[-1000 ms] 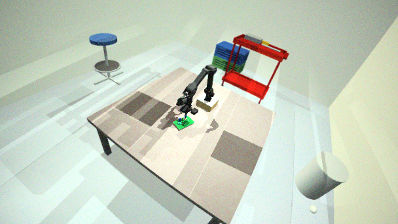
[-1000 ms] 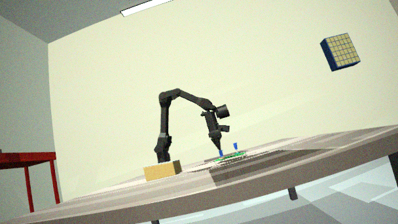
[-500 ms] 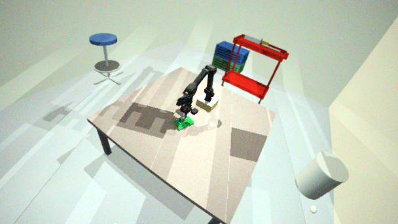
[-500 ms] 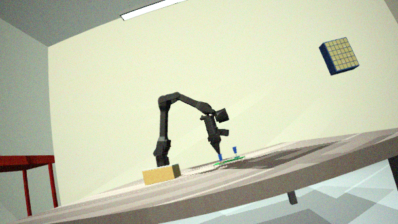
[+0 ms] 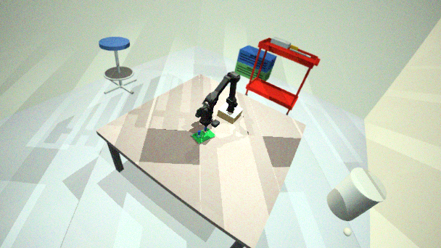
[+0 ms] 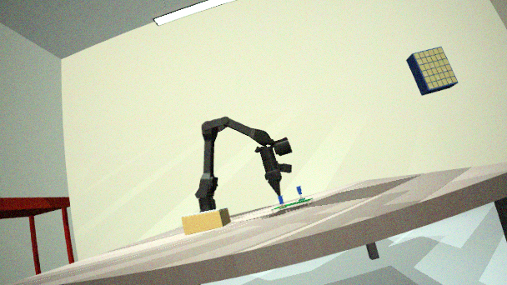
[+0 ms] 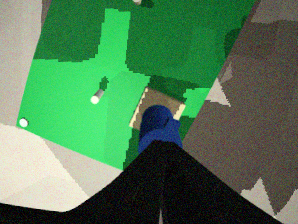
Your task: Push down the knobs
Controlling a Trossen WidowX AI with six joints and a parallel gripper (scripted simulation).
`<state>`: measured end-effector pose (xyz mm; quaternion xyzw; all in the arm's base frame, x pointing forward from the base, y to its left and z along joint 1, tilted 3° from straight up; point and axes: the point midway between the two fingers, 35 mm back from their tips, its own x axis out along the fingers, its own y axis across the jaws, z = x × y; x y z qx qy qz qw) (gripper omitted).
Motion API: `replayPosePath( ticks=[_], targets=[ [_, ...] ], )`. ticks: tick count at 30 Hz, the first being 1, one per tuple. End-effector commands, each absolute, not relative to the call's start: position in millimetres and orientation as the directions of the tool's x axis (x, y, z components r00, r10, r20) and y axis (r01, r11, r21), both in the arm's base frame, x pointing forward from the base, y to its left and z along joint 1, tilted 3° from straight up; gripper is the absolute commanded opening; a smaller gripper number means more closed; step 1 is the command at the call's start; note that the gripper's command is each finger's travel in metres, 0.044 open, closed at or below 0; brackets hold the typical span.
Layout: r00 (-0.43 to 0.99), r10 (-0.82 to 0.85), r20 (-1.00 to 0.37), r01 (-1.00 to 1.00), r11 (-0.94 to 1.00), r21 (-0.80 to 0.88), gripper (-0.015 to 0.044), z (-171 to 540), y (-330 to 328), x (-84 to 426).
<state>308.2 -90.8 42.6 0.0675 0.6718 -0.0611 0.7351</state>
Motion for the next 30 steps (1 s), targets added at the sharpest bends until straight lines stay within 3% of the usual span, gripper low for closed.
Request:
replayPosePath(
  ticks=[1, 30],
  targets=[
    [0.083, 0.006, -0.997, 0.183, 0.983, 0.021, 0.0, 31, -91, 312],
    [0.083, 0.006, -0.997, 0.183, 0.983, 0.021, 0.0, 50, -91, 311]
  ],
)
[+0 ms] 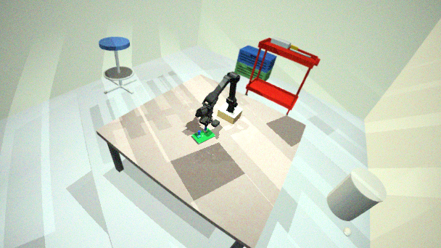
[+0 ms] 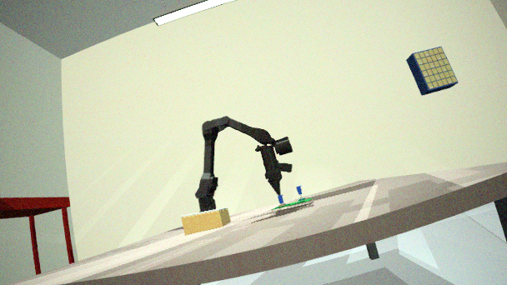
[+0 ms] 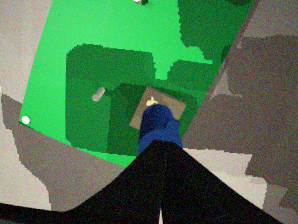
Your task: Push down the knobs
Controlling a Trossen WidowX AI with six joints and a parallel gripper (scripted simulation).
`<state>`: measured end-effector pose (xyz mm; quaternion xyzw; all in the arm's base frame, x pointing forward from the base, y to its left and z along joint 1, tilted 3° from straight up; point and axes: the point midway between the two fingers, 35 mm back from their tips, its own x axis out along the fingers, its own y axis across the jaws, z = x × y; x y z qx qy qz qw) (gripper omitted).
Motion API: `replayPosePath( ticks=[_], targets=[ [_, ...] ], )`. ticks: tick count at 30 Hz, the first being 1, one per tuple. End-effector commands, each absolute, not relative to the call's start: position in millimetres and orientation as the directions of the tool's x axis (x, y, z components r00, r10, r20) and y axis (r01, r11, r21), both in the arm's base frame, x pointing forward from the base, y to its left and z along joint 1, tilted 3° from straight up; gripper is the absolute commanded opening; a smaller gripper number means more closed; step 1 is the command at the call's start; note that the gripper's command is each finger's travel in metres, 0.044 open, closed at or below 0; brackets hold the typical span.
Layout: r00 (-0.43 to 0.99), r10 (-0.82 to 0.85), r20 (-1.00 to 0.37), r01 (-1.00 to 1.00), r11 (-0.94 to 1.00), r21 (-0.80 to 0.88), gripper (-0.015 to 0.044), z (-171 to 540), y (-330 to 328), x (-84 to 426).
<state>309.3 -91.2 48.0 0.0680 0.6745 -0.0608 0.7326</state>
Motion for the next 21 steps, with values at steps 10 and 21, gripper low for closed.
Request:
replayPosePath(
  ticks=[10, 21],
  targets=[
    [0.083, 0.006, -0.997, 0.183, 0.983, 0.021, 0.0, 65, -91, 309],
    [0.072, 0.006, -0.997, 0.182, 0.983, 0.019, 0.0184, 61, -91, 309]
  ],
)
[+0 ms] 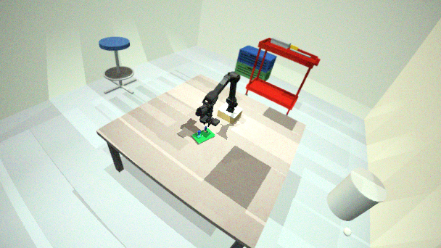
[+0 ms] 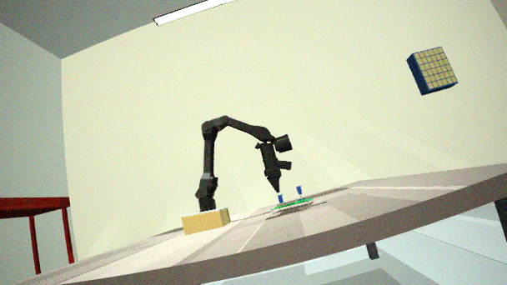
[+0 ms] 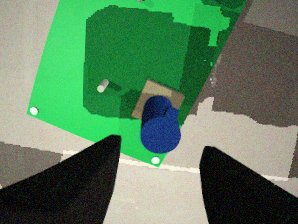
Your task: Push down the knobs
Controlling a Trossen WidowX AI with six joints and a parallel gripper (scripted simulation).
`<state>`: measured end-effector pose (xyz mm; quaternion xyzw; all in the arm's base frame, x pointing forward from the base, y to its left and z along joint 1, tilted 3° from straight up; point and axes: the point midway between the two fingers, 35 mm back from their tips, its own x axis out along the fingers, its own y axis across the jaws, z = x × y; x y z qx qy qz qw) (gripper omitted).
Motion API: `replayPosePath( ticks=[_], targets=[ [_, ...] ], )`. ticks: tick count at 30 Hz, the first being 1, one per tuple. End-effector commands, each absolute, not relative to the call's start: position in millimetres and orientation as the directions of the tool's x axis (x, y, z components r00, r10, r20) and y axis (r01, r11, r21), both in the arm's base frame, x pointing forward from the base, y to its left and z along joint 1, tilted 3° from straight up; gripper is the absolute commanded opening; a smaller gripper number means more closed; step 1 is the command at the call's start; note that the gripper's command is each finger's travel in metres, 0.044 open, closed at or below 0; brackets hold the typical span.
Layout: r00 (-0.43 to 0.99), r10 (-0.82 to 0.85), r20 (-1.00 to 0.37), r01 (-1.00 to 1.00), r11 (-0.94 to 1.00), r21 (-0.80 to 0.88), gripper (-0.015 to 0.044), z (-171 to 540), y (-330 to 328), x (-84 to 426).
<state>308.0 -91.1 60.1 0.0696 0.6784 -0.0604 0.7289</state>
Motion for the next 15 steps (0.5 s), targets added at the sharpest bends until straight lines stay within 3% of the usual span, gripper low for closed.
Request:
replayPosePath(
  ticks=[1, 7, 15],
  targets=[
    [0.073, 0.006, -0.997, 0.182, 0.983, 0.019, 0.0157, 63, -92, 313],
    [0.082, 0.005, -0.997, 0.182, 0.983, 0.02, 0.0, 93, -101, 354],
    [0.089, 0.005, -0.996, 0.183, 0.983, 0.021, 0.0, 118, -107, 386]
  ],
)
